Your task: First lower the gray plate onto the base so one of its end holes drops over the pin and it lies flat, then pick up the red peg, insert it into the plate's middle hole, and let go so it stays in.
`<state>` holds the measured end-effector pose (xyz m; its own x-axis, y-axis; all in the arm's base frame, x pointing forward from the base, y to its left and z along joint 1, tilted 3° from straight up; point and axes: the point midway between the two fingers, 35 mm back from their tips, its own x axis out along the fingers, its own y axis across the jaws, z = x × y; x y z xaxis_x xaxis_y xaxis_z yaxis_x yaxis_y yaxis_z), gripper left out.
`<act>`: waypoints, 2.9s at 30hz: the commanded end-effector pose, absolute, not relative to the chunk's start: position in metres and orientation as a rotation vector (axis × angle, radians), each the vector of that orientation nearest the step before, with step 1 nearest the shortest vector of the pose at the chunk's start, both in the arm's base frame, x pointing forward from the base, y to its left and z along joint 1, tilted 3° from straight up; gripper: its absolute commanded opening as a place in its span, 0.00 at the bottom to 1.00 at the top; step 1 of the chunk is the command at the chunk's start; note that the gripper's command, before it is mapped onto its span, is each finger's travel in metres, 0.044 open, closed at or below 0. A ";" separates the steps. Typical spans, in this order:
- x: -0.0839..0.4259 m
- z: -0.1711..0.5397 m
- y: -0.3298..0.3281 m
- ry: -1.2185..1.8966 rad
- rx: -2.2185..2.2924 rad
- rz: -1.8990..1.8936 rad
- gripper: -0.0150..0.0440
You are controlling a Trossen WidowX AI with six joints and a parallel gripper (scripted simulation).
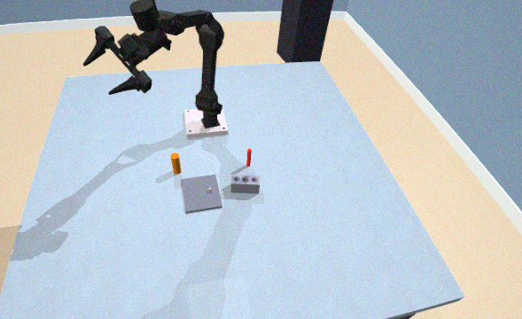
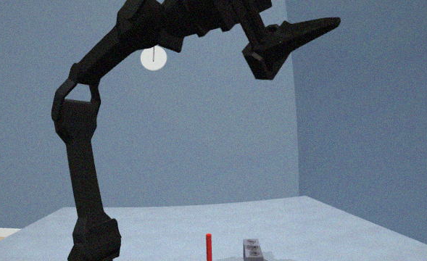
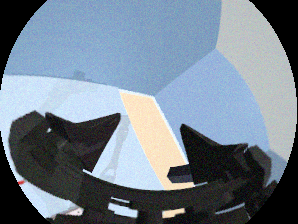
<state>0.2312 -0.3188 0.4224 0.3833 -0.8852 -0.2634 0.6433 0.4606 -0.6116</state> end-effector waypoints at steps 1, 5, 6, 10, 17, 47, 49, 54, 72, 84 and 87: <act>0.278 0.386 -0.295 0.734 -0.491 -0.800 1.00; 0.320 0.342 -0.261 0.867 -0.546 -0.558 1.00; 0.328 0.332 -0.252 0.896 -0.560 -0.500 1.00; 0.357 0.291 -0.210 1.009 -0.620 -0.252 1.00; 0.383 0.222 -0.120 1.197 -0.752 0.244 1.00; 0.359 0.088 0.015 1.381 -0.900 0.935 1.00; 0.360 0.087 0.015 1.381 -0.900 0.935 1.00; 0.359 0.073 0.015 1.381 -0.900 0.935 1.00; 0.360 0.049 0.015 1.382 -0.899 0.935 1.00; 0.359 0.030 0.015 1.381 -0.900 0.935 1.00; 0.358 0.025 0.016 1.381 -0.900 0.935 1.00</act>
